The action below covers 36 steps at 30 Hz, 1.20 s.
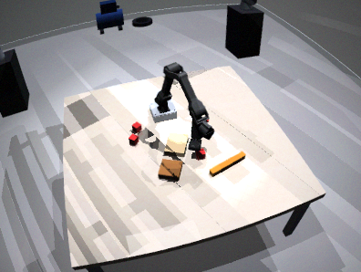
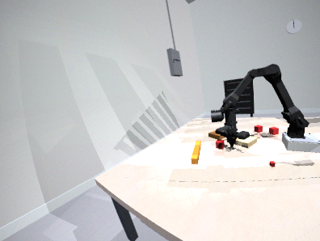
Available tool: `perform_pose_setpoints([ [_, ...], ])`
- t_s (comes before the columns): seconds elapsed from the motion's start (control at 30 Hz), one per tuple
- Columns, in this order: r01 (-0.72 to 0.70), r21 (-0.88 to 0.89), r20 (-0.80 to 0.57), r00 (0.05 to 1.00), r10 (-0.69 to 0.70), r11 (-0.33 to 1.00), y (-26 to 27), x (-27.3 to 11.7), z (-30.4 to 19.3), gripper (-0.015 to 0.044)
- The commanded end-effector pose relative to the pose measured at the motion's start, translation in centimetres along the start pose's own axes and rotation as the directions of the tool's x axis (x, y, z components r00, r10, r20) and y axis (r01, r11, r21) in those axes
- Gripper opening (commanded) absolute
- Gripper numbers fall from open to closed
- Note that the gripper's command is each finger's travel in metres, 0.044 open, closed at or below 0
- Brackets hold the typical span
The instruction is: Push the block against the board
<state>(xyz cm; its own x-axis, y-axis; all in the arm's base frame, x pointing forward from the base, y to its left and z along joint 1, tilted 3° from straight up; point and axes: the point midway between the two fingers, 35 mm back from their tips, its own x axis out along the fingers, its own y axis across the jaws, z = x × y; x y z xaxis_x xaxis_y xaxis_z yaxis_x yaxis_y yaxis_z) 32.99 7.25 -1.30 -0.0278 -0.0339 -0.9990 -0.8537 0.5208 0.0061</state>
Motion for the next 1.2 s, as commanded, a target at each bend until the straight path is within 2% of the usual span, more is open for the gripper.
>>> perform_pose_setpoints([
  [0.0, 0.017, 0.003, 0.018, 1.0, -0.017, 1.0, -0.3, -3.9, 0.2, 0.0],
  [0.07, 0.017, 0.004, 0.018, 1.0, -0.017, 1.0, -0.2, -5.1, 0.1, 0.0],
  [0.27, 0.025, 0.001, 0.023, 0.999, -0.025, 1.0, -0.8, -5.0, -0.8, 0.0],
  [0.47, 0.024, 0.001, 0.011, 1.0, -0.024, 1.0, -2.0, -5.2, -10.7, 0.0],
  [0.67, 0.018, 0.002, 0.0, 1.0, -0.018, 1.0, -0.3, -4.8, -18.7, 0.0],
  [0.77, 0.018, 0.002, 0.0, 1.0, -0.018, 1.0, -0.3, -4.5, -18.9, 0.0],
  [0.9, 0.018, 0.002, -0.001, 1.0, -0.018, 1.0, -0.3, 0.4, -18.9, 0.0],
  [1.17, 0.017, 0.002, 0.0, 1.0, -0.017, 1.0, -0.3, 0.7, -18.5, 0.0],
])
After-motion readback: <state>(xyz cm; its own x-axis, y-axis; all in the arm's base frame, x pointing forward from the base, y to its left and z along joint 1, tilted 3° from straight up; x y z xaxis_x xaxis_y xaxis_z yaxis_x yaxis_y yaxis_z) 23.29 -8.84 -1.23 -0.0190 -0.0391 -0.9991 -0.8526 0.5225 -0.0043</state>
